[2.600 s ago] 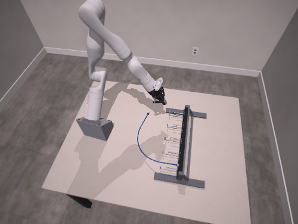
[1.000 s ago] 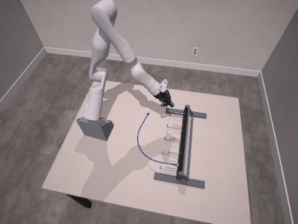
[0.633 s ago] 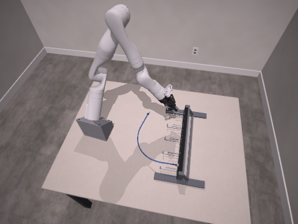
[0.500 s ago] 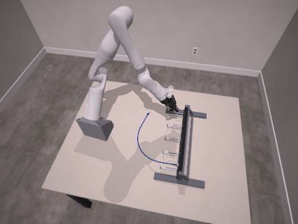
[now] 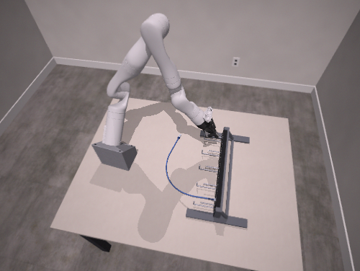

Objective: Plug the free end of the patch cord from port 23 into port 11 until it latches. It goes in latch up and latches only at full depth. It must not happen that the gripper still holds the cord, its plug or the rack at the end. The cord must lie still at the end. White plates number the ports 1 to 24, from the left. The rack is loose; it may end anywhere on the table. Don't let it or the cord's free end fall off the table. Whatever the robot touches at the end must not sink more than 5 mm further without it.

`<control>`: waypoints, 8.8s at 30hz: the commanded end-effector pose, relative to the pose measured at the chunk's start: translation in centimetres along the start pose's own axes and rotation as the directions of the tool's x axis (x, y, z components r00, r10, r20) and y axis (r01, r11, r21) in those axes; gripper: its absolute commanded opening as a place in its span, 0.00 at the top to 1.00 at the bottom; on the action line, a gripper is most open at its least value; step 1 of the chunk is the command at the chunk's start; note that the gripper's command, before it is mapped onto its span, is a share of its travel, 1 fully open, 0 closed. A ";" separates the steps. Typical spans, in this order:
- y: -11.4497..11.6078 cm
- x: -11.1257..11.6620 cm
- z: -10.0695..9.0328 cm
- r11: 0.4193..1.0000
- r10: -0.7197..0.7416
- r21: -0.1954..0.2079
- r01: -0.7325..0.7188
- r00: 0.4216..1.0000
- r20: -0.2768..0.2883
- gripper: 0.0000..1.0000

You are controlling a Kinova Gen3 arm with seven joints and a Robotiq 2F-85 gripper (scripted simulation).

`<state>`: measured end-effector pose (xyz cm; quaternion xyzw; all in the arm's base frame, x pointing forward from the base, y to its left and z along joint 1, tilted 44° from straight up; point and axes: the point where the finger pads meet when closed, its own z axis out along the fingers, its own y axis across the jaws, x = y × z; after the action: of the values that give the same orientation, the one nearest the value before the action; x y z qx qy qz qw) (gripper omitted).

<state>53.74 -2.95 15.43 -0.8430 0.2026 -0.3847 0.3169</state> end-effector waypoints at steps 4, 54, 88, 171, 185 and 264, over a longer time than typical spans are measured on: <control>-0.1 -0.1 0.2 1.000 -0.001 0.003 0.001 1.000 0.002 1.00; -0.1 -0.1 0.0 1.000 -0.001 0.003 0.001 1.000 0.002 1.00; -0.1 -0.1 -10.6 1.000 -0.001 0.003 0.001 1.000 0.002 1.00; 9.9 -0.1 -11.5 1.000 -0.001 0.003 0.001 1.000 0.002 1.00; 9.9 -0.1 -4.9 1.000 -0.001 0.003 0.001 1.000 0.002 1.00; 9.9 -0.1 -0.4 1.000 -0.001 0.003 0.001 1.000 0.002 1.00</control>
<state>52.62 -9.75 8.58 -0.8436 0.1997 -0.3826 0.3195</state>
